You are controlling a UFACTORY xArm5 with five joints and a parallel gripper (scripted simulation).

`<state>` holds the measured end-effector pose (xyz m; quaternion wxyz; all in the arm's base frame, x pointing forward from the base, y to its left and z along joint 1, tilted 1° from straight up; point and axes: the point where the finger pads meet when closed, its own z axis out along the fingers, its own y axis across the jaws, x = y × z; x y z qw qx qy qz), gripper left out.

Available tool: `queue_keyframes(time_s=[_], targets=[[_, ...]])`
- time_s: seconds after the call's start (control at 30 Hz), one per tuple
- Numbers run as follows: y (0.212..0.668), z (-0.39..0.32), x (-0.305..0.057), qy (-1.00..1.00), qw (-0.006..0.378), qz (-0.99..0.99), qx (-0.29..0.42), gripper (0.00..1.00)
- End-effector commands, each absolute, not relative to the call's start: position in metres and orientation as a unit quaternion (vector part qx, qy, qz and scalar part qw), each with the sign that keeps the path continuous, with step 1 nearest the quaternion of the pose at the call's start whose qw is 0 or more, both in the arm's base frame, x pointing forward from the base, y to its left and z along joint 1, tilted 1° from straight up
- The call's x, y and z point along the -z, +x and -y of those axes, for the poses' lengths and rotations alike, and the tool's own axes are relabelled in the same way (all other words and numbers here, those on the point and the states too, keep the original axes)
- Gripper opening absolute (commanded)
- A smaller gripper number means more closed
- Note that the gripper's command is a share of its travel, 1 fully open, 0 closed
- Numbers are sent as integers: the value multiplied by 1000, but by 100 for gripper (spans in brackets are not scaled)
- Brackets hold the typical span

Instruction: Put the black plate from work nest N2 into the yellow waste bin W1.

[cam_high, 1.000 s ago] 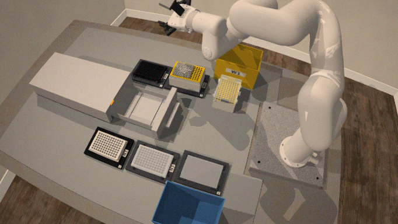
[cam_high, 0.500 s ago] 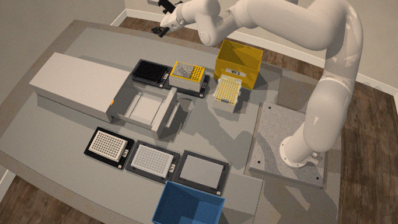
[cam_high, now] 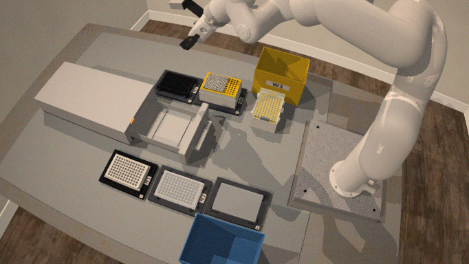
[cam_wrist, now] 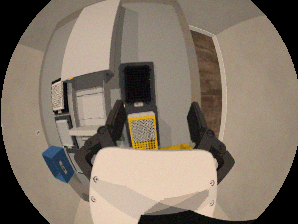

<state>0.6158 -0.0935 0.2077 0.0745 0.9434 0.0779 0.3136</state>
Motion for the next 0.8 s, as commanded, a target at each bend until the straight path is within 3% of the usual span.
queue_keyframes(time_s=[0.0, 0.77], targets=[[604, 84, -213, 951, 64, -73, -294, 100], [526, 40, -225, 985, 19, -41, -166, 100]])
